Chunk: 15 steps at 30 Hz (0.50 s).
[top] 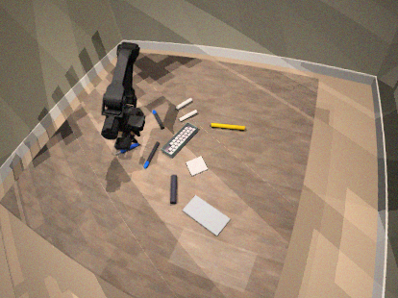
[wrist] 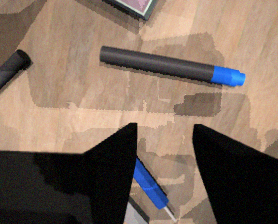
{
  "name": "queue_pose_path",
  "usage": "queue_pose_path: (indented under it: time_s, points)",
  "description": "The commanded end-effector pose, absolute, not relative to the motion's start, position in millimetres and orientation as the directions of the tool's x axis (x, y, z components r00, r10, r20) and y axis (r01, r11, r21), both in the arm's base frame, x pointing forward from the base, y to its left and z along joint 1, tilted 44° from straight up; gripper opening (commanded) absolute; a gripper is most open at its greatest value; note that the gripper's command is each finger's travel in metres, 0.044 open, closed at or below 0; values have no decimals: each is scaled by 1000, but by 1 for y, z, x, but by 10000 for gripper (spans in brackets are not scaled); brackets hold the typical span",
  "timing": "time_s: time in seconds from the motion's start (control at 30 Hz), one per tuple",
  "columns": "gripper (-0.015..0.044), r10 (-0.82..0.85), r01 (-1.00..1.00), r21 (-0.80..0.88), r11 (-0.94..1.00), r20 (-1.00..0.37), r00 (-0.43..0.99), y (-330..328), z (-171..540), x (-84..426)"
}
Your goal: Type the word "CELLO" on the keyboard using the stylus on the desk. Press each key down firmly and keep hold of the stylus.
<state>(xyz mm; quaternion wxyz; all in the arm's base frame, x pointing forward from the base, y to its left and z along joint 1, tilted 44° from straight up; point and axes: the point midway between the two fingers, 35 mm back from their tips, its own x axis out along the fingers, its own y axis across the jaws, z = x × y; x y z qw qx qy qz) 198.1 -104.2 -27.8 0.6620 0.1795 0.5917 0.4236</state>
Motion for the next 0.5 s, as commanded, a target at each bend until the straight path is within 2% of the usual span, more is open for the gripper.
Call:
queue_pose_path:
  time_s: [0.0, 0.33, 0.47]
  points:
    - [150, 848, -578, 693, 431, -530, -4, -120, -57, 141]
    - [150, 913, -828, 463, 314, -388, 130, -116, -80, 81]
    - [150, 914, -833, 456, 313, -384, 133, -115, -79, 78]
